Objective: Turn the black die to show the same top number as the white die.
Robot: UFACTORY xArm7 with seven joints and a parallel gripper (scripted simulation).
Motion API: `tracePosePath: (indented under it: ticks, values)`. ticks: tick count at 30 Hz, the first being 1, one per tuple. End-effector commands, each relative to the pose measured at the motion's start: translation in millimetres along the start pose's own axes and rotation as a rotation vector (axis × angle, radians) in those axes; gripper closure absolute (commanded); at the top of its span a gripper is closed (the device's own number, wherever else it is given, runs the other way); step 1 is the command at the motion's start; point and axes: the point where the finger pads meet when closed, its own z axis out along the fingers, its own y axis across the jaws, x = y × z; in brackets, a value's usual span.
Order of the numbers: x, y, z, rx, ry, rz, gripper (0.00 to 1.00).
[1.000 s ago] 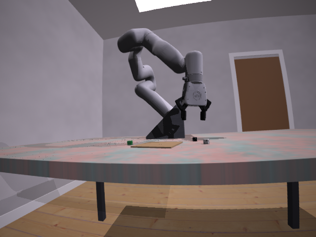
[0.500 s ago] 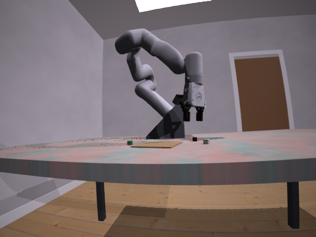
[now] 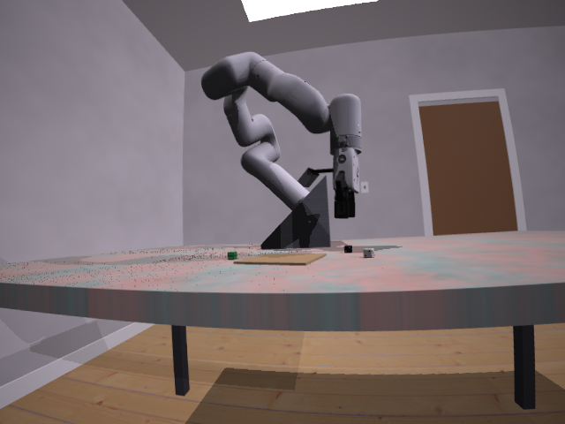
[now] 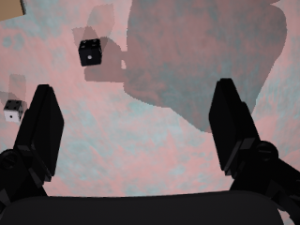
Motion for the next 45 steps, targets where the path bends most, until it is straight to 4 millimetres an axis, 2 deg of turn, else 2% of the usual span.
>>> tracePosePath:
  ticks: [1, 3, 6, 8, 21, 23, 26, 38, 40, 45]
  values:
    - [-1, -1, -1, -0.004, -0.007, -0.152, 0.0]
    - [-2, -2, -1, -0.001, -0.01, -0.237, 0.0]
    - [-2, -2, -1, -0.001, -0.01, -0.24, 0.0]
    - [-2, -4, -1, 0.004, -0.014, -0.373, 0.0]
    - [-3, -9, -1, 0.027, -0.026, -0.763, 0.0]
    - [-3, -9, -1, 0.027, -0.026, -0.763, 0.0]
    - [-3, -12, -2, 0.037, -0.029, -0.9, 0.0]
    - [-4, -20, -3, 0.073, -0.031, -1.253, 0.0]
    - [-4, -20, -3, 0.073, -0.031, -1.253, 0.0]
    - [-5, -24, -5, 0.095, -0.027, -1.436, 0.0]
